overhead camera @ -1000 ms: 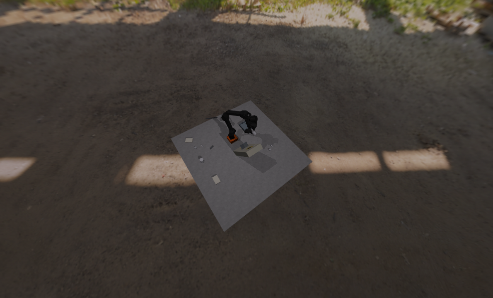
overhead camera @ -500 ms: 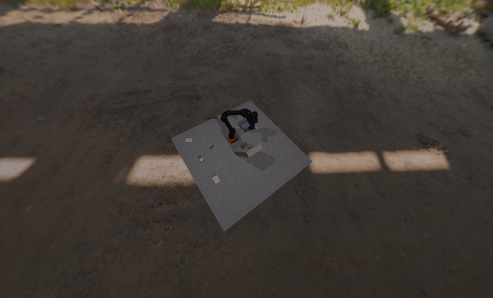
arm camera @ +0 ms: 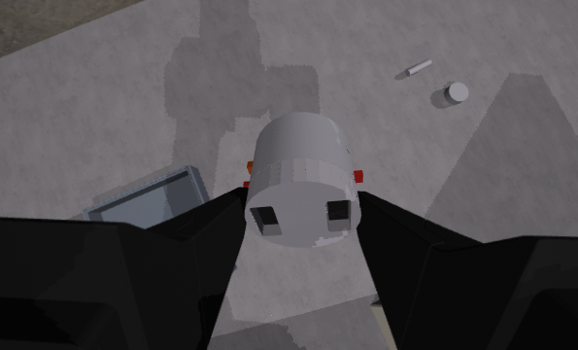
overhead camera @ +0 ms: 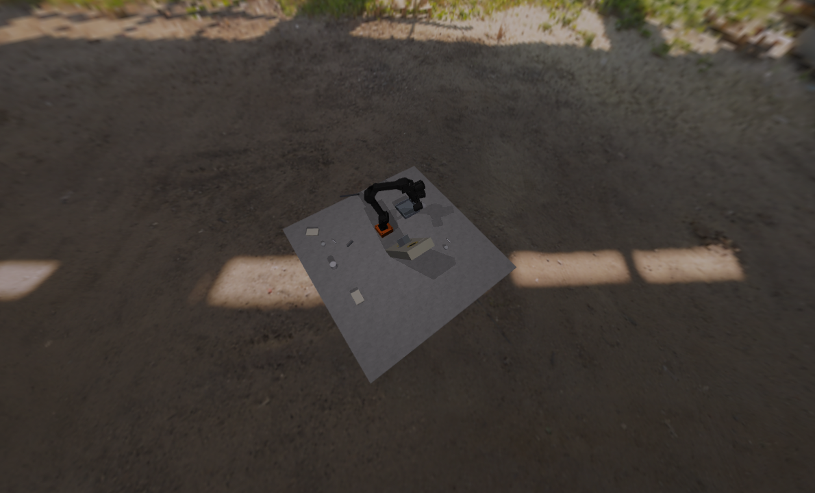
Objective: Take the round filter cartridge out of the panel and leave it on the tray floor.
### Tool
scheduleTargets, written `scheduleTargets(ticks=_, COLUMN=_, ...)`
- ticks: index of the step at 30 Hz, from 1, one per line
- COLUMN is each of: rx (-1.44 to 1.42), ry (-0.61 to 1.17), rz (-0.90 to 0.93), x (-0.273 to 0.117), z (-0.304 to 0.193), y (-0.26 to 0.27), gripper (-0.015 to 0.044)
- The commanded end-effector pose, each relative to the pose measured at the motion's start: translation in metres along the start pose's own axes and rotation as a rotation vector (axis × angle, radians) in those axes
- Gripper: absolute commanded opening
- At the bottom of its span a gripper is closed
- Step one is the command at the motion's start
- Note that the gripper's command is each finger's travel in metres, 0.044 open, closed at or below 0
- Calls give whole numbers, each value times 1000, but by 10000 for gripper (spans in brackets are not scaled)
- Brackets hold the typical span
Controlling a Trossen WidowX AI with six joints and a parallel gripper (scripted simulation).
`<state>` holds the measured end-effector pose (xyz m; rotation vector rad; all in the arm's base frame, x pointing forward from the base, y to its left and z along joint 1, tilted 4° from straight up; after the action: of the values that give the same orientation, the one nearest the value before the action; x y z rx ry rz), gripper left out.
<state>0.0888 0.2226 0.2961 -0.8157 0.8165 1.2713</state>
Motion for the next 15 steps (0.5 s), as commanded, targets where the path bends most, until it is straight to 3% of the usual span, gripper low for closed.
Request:
scheduleTargets(ticks=1, rx=-39, ry=-16, rz=20, x=5, z=0, y=10, gripper=0)
scheduleTargets(ticks=15, rx=-238, ry=-46, rz=132, x=47, z=-12, y=70, gripper=0)
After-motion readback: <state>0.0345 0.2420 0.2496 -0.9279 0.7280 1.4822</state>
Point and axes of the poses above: the point midway between the two fingers, 35 mm back from their tips, its own x axis out along the fingers, its own y axis across the jaws, z = x × y, the point moved 6 cm from there along -x, back along the fingers, and after that the axes turned 14 degrees about -x, right-handed, at the moved point
